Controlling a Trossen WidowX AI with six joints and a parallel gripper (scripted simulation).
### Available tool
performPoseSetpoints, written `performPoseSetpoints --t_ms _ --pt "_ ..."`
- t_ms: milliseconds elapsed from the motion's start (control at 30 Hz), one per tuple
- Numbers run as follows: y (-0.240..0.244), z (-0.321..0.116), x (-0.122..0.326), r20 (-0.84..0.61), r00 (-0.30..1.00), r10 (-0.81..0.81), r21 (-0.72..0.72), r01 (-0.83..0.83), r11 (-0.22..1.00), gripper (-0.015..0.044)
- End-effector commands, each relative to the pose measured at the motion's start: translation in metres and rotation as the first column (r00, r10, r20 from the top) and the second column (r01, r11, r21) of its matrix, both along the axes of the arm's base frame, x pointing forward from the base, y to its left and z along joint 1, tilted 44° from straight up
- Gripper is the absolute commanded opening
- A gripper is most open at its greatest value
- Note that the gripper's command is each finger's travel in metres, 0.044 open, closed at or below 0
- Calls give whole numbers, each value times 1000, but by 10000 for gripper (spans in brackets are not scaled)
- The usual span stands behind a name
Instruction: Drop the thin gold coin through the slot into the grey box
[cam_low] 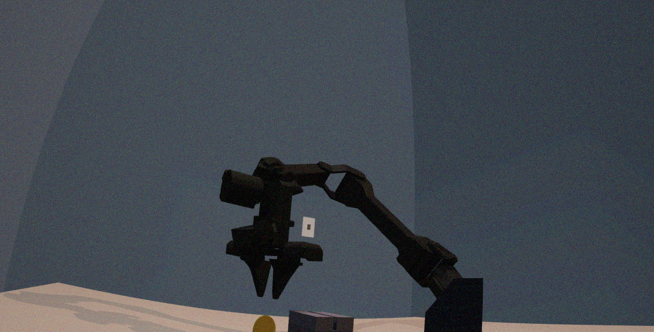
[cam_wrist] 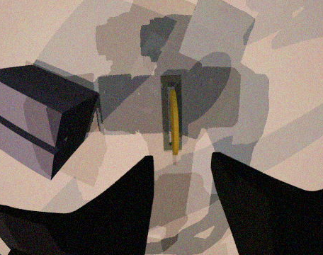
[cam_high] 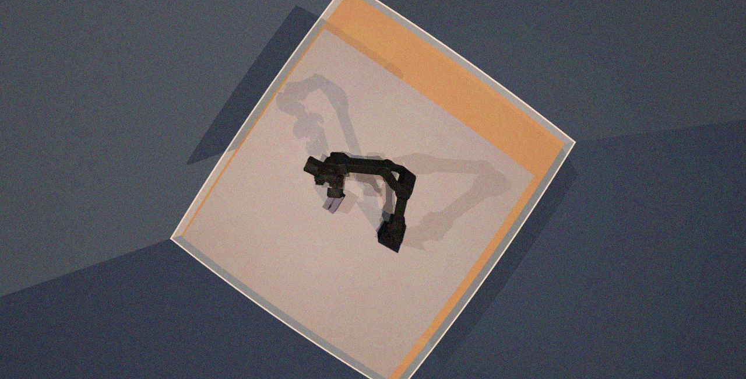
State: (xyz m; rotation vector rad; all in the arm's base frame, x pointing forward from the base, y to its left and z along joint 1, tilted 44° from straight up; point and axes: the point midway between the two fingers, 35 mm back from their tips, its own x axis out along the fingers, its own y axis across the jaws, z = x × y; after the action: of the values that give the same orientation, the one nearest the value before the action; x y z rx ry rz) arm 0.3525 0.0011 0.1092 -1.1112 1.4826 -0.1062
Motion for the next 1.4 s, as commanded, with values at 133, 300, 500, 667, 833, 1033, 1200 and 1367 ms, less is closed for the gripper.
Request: performPoseSetpoints --t_ms 133,300,500,667,833,1033,1200,1367 --pt "-10 -14 4 -1 1000 7 -4 -7 1000 161" --pt "-12 -17 5 -2 1000 7 -4 -7 1000 161" --pt "-19 -24 7 -2 1000 7 -4 -7 1000 161" --pt "-24 -30 9 -1 1000 7 -4 -7 1000 161" --pt "-29 -36 11 -1 1000 7 -4 -7 1000 161" --pt "-36 -43 12 -1 1000 7 -4 -7 1000 161" --pt "-42 -49 13 -1 1000 7 -5 -7 1000 161" --pt "-47 -54 14 -1 1000 7 -6 -7 1000 161"
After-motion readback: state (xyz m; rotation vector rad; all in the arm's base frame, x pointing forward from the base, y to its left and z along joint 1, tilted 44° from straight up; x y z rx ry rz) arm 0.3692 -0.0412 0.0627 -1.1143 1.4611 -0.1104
